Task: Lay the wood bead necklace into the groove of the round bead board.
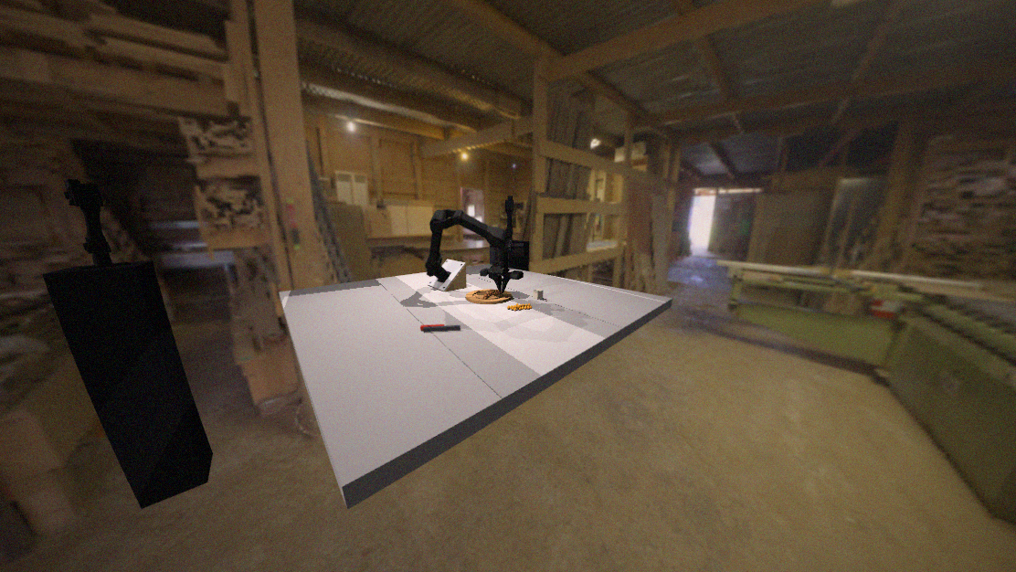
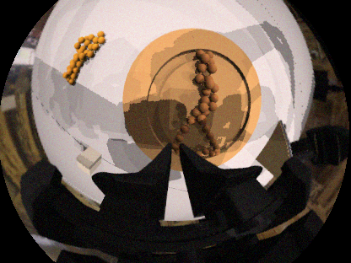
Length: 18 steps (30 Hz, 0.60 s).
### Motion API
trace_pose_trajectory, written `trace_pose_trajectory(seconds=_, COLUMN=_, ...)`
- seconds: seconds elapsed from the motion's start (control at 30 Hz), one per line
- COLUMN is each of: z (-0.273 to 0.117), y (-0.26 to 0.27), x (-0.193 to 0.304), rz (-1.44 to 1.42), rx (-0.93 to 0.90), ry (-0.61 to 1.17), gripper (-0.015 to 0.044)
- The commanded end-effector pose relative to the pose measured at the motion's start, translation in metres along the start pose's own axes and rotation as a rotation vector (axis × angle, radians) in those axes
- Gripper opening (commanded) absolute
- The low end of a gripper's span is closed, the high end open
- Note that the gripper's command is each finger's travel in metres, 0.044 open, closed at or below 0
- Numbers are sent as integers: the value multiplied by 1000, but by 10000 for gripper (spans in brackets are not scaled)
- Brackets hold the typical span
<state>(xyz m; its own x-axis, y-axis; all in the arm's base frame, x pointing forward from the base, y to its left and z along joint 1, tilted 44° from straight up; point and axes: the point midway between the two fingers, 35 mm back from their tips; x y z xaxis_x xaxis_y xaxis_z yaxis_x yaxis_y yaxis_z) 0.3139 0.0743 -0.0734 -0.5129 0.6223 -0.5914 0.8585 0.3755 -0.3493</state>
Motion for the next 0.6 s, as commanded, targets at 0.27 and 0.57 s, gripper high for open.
trace_pose_trajectory(seconds=0.27, z=0, y=0, x=0, rz=0, rx=0, ry=0, gripper=0)
trace_pose_trajectory(seconds=0.57, z=-2, y=0, x=0, rz=-1, rx=0, ry=-2, gripper=0)
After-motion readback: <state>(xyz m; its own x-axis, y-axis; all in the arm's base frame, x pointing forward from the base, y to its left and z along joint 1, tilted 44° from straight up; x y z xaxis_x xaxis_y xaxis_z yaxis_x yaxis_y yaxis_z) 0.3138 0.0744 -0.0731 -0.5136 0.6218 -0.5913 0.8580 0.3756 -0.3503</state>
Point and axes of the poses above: the point midway between the two fingers, 35 mm back from their tips, its own z axis out along the fingers, its own y axis across the jaws, x = y × z, and after that the axes turned 9 degrees about -z, right-handed
